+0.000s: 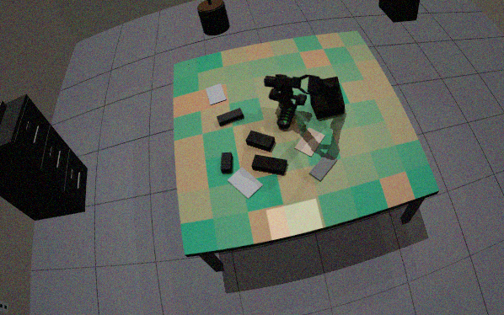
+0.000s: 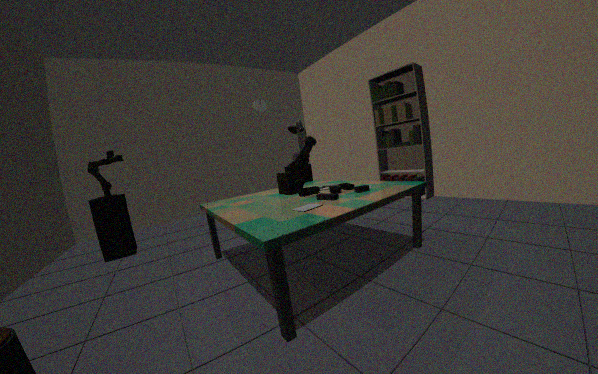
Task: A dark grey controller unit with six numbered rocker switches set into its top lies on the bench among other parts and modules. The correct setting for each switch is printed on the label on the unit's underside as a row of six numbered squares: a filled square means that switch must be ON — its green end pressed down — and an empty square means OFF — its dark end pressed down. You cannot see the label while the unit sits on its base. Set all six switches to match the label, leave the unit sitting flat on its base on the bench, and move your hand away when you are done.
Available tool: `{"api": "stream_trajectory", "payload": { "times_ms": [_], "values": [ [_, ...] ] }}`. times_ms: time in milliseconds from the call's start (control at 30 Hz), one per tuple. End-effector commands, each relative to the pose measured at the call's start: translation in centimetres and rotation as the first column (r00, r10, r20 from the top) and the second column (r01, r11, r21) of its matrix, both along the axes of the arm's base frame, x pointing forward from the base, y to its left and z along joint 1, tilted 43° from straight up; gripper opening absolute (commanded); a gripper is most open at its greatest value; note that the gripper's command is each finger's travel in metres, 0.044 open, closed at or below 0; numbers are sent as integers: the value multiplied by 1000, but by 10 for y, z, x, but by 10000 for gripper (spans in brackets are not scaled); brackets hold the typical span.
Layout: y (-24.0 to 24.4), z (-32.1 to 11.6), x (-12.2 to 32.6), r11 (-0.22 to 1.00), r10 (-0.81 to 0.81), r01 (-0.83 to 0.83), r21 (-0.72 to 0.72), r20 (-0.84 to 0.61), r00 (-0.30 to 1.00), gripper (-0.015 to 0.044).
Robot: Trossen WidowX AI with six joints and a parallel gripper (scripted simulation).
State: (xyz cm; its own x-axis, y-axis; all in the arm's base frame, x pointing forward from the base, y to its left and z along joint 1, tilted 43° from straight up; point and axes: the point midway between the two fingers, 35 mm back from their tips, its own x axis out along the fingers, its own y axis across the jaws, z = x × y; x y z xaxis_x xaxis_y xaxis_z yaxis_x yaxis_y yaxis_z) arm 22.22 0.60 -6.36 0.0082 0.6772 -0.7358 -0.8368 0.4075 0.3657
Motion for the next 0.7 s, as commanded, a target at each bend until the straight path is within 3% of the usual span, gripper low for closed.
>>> {"api": "stream_trajectory", "payload": {
  "times_ms": [0,667],
  "values": [
    [-3,1,12,1000,-10,10,-2,29,1000,0],
    [-4,0,19,1000,-10,10,-2,30,1000,0]
  ]
}}
